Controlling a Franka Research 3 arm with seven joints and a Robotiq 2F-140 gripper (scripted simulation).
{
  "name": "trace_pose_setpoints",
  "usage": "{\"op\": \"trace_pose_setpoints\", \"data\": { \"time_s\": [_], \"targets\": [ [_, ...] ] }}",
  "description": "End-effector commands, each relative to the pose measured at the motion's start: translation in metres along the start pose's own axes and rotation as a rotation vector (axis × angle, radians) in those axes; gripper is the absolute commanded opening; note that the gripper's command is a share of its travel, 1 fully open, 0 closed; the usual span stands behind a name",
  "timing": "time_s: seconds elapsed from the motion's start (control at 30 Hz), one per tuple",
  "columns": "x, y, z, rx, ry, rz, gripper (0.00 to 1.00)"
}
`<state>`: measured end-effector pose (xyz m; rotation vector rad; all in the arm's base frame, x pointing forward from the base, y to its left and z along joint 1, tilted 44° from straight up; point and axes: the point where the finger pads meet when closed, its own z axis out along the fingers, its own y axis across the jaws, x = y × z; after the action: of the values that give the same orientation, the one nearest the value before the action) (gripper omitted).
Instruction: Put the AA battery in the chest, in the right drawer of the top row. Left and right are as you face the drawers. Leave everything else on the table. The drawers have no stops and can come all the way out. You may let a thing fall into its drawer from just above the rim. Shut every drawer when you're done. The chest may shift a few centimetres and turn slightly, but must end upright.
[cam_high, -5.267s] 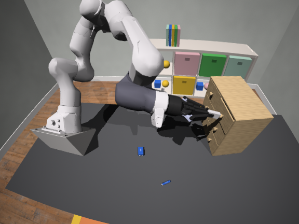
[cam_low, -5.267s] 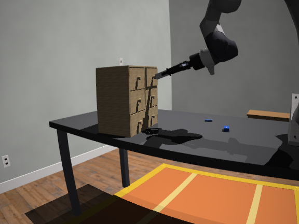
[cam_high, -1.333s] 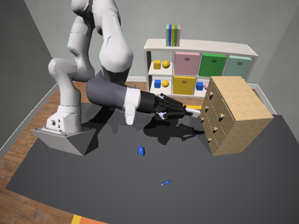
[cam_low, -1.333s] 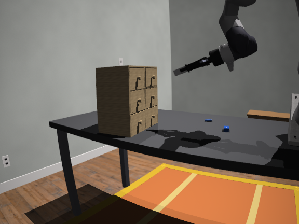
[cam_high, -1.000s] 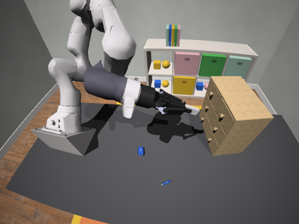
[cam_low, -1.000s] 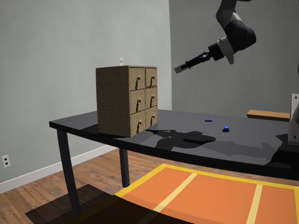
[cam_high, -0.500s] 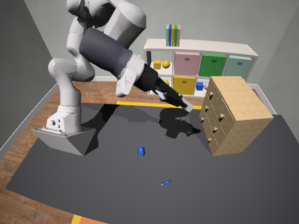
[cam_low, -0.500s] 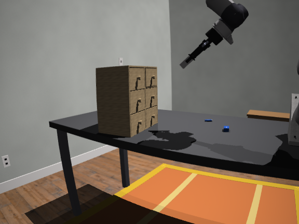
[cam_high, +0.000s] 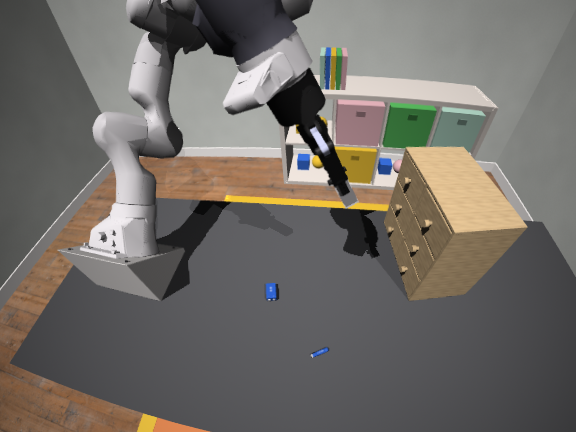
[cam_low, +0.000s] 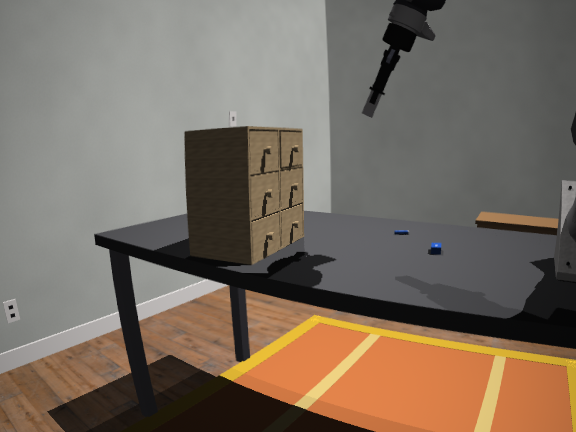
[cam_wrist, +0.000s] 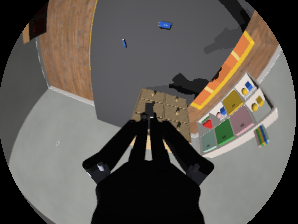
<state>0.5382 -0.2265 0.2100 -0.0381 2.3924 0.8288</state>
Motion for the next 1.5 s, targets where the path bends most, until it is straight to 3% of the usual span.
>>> {"op": "trace_pose_setpoints", "data": {
  "time_s": [0.0,0.1,0.37,0.6,1.47],
  "targets": [
    [0.017,0.013,-0.004,-0.079,0.19,0.18,0.1],
    [0.018,0.013,-0.006,-0.082,0.213,0.18,0.1],
    [0.024,0.013,-0.022,-0.094,0.354,0.174,0.1],
    [0.026,0.013,-0.029,-0.1,0.421,0.171,0.1],
    [0.027,0.013,-0.032,-0.102,0.445,0.17,0.1]
  ]
}}
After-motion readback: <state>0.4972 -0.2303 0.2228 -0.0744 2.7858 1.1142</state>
